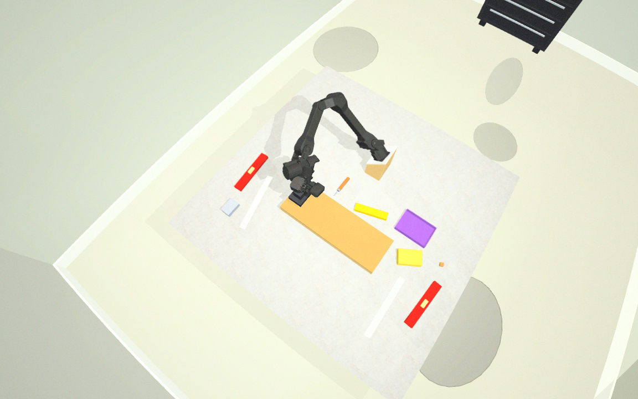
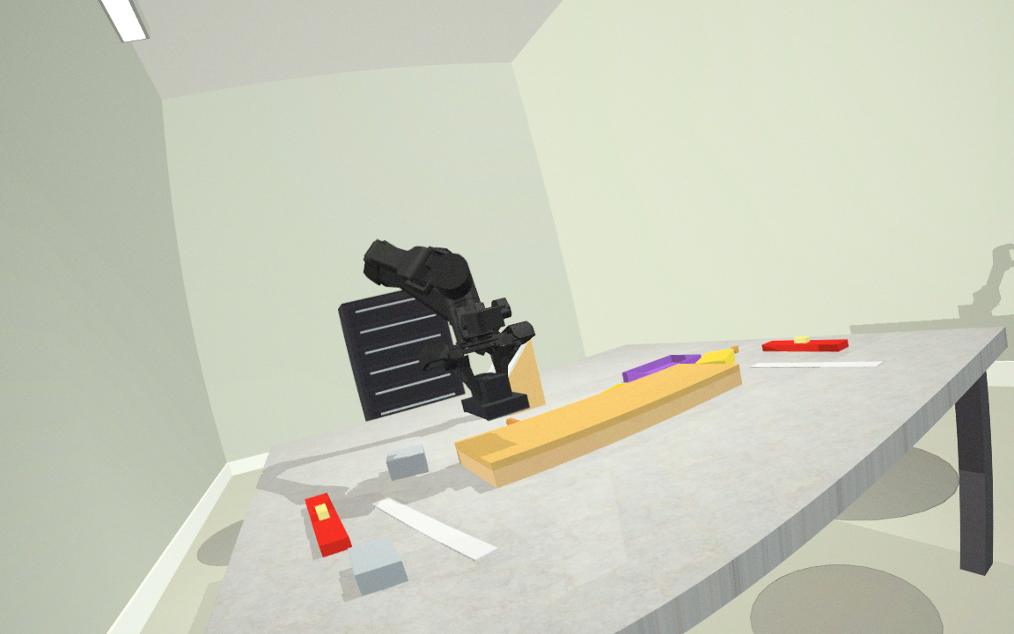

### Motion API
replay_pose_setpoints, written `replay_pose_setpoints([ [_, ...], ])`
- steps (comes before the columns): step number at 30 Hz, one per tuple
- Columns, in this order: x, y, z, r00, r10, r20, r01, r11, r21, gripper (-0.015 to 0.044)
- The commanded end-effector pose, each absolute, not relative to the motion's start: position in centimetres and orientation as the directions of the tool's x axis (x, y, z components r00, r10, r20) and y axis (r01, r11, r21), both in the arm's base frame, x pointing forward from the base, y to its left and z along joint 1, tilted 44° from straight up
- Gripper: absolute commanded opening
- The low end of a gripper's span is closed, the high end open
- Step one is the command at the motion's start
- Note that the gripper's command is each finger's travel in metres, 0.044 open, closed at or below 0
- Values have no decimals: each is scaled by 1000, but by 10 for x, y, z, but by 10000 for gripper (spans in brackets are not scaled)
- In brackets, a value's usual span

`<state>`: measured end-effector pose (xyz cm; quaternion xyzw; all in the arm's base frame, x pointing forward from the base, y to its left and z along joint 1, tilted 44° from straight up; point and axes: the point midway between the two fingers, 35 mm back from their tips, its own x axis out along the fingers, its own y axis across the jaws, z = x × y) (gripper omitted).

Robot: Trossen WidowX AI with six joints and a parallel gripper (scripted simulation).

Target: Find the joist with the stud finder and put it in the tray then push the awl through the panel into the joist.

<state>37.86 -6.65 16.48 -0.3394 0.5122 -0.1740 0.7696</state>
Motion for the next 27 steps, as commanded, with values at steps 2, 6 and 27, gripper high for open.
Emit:
replay_pose_setpoints([
  [2, 381, -71, 158, 420, -610, -672, -86, 711, -698, 0],
  [6, 382, -77, 153, 420, -610, -672, -85, 710, -699, 0],
  [27, 386, -100, 130, 421, -612, -669, -85, 708, -701, 0],
])
